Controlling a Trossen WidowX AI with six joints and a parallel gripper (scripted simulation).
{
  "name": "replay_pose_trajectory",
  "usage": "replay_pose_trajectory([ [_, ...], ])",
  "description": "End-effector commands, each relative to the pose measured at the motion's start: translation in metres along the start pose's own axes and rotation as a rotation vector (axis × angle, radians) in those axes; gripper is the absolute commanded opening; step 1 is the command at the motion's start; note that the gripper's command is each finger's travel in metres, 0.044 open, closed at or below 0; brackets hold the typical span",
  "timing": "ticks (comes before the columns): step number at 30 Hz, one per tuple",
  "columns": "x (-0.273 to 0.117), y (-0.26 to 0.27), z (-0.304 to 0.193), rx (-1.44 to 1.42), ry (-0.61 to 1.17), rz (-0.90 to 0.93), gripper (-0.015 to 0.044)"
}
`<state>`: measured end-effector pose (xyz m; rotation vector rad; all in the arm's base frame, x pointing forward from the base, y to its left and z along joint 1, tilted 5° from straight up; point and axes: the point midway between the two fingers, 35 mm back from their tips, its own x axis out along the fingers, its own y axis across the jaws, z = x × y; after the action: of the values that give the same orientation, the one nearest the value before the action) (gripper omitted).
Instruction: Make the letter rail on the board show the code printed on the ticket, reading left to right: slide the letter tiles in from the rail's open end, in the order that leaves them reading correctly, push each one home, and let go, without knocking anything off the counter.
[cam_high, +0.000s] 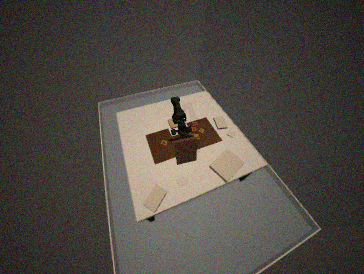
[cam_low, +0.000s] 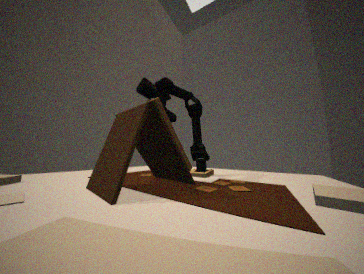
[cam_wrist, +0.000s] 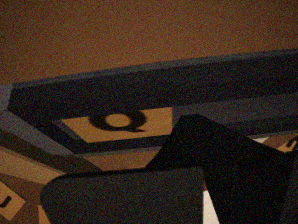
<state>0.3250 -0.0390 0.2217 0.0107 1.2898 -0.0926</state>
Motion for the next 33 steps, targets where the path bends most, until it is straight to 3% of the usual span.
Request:
replay_pose_trajectory([
  [1,0.0027,0.0004,0.0023,-0.005,0.000,0.004,0.0000],
  [33,0.0025,0.0075,0.0019,-0.005,0.000,0.005,0.0000],
])
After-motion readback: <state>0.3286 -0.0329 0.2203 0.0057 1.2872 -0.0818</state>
